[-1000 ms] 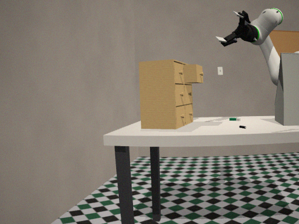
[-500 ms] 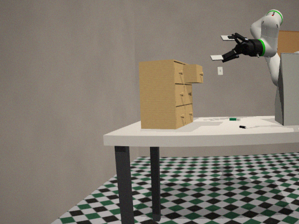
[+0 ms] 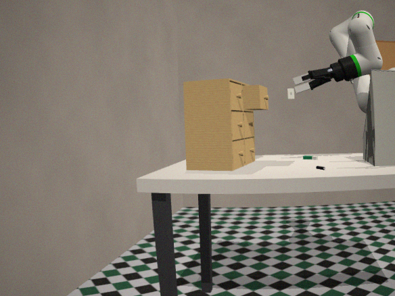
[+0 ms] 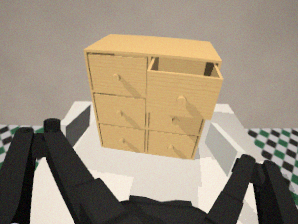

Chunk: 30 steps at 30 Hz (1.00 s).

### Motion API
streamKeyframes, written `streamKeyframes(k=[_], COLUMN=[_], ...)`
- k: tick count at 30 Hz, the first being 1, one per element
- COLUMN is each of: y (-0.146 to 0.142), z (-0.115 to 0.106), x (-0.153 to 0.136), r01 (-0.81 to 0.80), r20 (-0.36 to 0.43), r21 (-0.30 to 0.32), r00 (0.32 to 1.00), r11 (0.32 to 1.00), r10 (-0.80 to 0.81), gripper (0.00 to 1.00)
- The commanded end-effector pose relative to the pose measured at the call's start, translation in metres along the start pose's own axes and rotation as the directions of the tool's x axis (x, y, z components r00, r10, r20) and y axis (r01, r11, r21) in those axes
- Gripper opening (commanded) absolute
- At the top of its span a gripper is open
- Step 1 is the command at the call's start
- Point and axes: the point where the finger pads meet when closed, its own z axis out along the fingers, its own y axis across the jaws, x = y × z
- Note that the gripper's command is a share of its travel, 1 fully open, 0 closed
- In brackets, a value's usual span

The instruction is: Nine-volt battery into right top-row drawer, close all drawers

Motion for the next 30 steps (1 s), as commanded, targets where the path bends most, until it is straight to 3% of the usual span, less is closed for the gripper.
streamKeyframes(k=[1,5,6,30], y=[0.0368,0.0412,0.0412,0.0412], z=[-0.0090,-0.0107,-0.0107,-0.0103], x=[-0.0087,-0.0101,-0.0101,-0.0101], r01=[0.080,0.089,0.089,0.089], r20=[0.032,0.036,0.036,0.036], r21=[-0.143,-0.155,-0.155,-0.155], r00=[0.997,0.996,0.996,0.996], r11=[0.986,0.984,0.984,0.984], r10=[-0.076,-0.085,-0.085,-0.085], gripper=[1.00,1.00,0.00,0.00])
